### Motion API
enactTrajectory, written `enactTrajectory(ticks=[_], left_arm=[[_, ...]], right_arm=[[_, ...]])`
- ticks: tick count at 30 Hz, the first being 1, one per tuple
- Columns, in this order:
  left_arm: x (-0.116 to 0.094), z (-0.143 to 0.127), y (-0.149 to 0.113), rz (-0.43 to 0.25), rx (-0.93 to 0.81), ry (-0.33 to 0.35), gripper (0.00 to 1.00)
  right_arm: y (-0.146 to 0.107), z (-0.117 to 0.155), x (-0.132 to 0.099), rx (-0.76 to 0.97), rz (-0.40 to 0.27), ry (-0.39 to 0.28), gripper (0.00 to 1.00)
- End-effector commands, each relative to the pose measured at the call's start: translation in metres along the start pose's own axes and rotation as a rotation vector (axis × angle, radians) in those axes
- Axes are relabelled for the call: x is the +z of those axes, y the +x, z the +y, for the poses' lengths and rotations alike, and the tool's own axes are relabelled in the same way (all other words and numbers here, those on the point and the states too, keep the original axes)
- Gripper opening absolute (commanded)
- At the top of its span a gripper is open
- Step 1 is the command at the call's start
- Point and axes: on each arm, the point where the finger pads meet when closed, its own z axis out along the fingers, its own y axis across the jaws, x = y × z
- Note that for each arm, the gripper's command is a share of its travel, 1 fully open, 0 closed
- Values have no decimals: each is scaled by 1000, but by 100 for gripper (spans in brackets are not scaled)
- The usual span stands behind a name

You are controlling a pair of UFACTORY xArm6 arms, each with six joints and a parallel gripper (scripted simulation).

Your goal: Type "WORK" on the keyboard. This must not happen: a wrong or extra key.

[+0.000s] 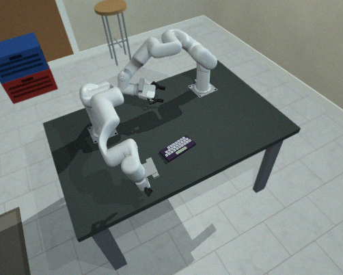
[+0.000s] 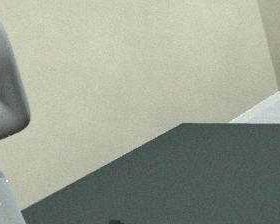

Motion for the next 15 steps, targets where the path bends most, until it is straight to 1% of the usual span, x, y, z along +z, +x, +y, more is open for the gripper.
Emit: enactTrajectory(ticks=[1, 2, 12, 14, 15], left_arm=[[-1, 0, 1, -4, -2, -2, 100], [-1, 0, 1, -4, -2, -2, 100], [-1, 0, 1, -4, -2, -2, 100], [-1, 0, 1, -4, -2, -2, 100], [-1, 0, 1, -4, -2, -2, 100]], right_arm=[[-58, -3, -26, 182, 11, -45, 100], [-71, -5, -32, 227, 14, -52, 100], [-174, -36, -65, 682, 48, -120, 100], [-174, -36, -65, 682, 48, -120, 100], [-204, -48, -74, 738, 53, -128, 100]])
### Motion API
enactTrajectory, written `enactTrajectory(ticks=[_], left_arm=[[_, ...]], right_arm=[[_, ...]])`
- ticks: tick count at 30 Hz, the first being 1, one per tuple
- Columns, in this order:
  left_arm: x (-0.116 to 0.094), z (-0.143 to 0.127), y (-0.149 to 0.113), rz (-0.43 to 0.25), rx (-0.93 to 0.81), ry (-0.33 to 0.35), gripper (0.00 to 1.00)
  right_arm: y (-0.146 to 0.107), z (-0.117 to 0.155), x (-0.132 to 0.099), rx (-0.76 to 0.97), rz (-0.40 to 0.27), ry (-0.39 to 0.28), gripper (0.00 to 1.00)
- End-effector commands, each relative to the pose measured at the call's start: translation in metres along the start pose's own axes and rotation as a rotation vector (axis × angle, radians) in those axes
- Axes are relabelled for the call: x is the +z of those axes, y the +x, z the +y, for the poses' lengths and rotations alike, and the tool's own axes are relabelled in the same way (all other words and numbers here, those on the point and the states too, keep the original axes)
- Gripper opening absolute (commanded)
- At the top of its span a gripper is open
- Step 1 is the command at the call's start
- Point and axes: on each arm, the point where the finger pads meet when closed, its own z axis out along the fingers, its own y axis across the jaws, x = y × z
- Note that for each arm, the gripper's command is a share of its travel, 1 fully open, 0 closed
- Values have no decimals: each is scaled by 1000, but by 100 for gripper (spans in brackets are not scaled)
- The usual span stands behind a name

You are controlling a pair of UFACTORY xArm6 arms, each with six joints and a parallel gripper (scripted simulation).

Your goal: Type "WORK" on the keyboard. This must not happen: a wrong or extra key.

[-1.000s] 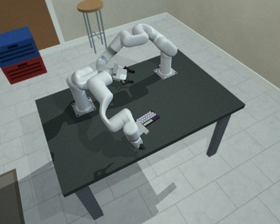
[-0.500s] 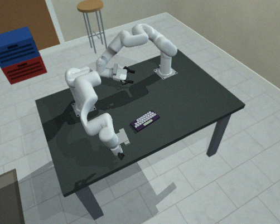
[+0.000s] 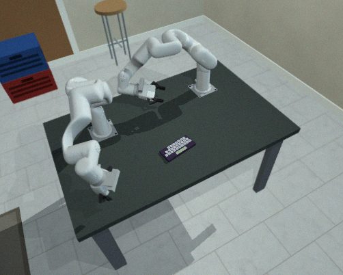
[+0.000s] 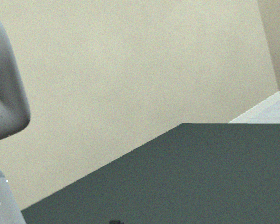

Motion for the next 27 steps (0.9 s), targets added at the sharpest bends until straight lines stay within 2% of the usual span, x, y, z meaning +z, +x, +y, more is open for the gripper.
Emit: enactTrajectory(ticks=[1, 14, 16, 17, 19, 20, 22, 23, 27], left_arm=[[-1, 0, 1, -4, -2, -2, 100], [-1, 0, 1, -4, -2, -2, 100], [-1, 0, 1, -4, -2, -2, 100], [-1, 0, 1, -4, -2, -2, 100], [-1, 0, 1, -4, -2, -2, 100], [-1, 0, 1, -4, -2, -2, 100], [-1, 0, 1, -4, -2, -2, 100], [-1, 0, 1, -4, -2, -2, 100], [-1, 0, 1, -4, -2, -2, 100]], right_arm=[[-63, 16, -25, 212, 27, -58, 100], [-205, 17, -62, 680, 70, -110, 100], [-205, 17, -62, 680, 70, -110, 100], [-239, 14, -69, 740, 76, -116, 100], [-257, 8, -71, 859, 88, -127, 100], [-266, 7, -73, 859, 88, -127, 100], [-288, -1, -76, 977, 100, -138, 100], [-300, -3, -78, 977, 100, -138, 100], [-342, -20, -83, 1152, 119, -152, 100]])
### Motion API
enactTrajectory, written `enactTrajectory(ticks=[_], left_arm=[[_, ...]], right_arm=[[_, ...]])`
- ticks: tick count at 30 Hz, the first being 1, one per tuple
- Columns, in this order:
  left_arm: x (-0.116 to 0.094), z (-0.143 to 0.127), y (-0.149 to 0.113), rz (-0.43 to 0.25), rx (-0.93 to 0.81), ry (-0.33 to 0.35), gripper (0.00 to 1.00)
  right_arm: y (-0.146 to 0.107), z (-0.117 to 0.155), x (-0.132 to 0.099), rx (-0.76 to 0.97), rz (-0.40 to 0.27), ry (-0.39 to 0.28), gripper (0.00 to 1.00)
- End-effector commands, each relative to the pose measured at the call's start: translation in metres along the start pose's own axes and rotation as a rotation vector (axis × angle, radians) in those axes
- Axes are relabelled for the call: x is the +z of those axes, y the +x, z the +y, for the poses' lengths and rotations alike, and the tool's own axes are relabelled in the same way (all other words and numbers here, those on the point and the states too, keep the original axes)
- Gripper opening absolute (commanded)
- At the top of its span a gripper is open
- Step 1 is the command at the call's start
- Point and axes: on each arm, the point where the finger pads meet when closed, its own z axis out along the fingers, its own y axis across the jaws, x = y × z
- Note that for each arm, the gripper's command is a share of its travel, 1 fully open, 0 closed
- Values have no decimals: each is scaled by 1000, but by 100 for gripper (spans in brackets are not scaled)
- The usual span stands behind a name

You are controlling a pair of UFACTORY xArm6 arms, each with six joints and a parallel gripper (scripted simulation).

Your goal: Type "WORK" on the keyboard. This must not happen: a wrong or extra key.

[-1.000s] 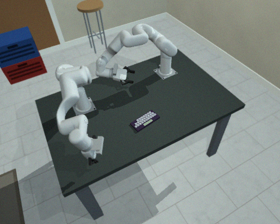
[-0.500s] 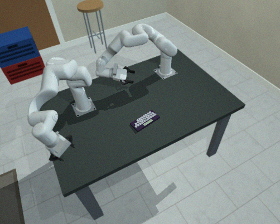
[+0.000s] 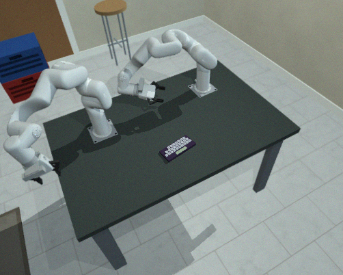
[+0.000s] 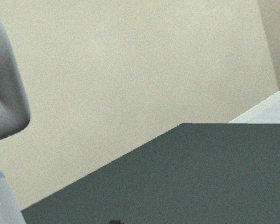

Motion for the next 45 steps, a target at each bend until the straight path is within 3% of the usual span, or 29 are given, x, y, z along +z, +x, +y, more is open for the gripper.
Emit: enactTrajectory(ticks=[1, 4, 6, 7, 21, 23, 28, 35, 45], left_arm=[[-1, 0, 1, -4, -2, -2, 100], [-1, 0, 1, -4, -2, -2, 100], [-1, 0, 1, -4, -2, -2, 100], [-1, 0, 1, -4, -2, -2, 100], [-1, 0, 1, -4, -2, -2, 100], [-1, 0, 1, -4, -2, -2, 100], [-1, 0, 1, -4, -2, -2, 100], [-1, 0, 1, -4, -2, -2, 100], [-1, 0, 1, -4, -2, -2, 100]], right_arm=[[-54, 41, -16, 247, 33, -33, 100], [-84, 58, -21, 359, 43, -42, 100], [-84, 58, -21, 359, 43, -42, 100], [-113, 74, -27, 414, 47, -46, 100], [-261, 108, -36, 986, 94, -84, 100], [-261, 108, -36, 986, 94, -84, 100], [-309, 109, -36, 1163, 108, -94, 100], [-353, 104, -34, 1341, 122, -104, 100], [-378, 99, -31, 1449, 131, -110, 100]])
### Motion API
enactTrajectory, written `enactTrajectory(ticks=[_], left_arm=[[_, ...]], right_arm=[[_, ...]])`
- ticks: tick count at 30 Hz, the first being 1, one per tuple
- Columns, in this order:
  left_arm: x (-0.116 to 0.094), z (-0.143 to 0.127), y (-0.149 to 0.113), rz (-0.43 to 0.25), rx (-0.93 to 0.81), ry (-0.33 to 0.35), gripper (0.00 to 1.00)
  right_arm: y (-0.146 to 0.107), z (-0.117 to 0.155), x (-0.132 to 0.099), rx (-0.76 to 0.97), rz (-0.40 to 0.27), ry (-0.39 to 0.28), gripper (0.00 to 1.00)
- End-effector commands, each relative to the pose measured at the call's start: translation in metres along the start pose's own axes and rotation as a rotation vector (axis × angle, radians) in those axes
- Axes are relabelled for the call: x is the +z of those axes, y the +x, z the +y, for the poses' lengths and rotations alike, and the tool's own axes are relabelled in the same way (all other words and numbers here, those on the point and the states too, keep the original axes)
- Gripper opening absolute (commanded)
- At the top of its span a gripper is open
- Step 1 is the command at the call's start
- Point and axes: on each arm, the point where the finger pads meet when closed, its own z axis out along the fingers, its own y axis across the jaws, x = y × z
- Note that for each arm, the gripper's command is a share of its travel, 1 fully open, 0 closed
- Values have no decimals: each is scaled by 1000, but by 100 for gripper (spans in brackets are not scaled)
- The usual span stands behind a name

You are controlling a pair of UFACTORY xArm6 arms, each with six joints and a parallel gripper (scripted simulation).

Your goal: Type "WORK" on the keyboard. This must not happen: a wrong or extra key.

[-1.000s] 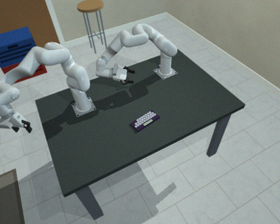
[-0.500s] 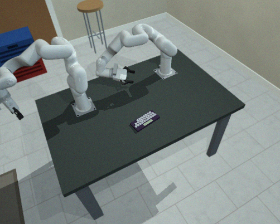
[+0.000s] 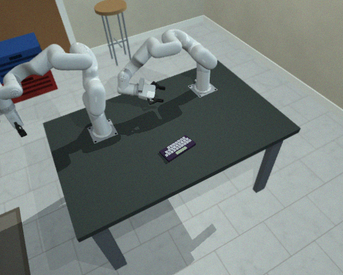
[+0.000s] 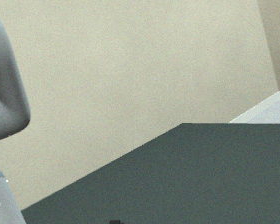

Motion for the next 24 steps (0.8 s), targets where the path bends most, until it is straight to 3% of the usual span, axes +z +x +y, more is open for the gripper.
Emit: enactTrajectory(ticks=[1, 13, 14, 19, 24], left_arm=[[-1, 0, 1, -4, -2, -2, 100], [-1, 0, 1, -4, -2, -2, 100], [-1, 0, 1, -4, -2, -2, 0], [2, 6, 3, -42, 14, -17, 0], [14, 29, 8, -195, 76, -83, 0]], right_arm=[[-4, 13, -1, 54, 10, -4, 100], [-6, 18, -1, 77, 11, -6, 100], [-6, 18, -1, 77, 11, -6, 100], [-6, 18, -1, 77, 11, -6, 100], [-6, 18, -1, 77, 11, -6, 100]])
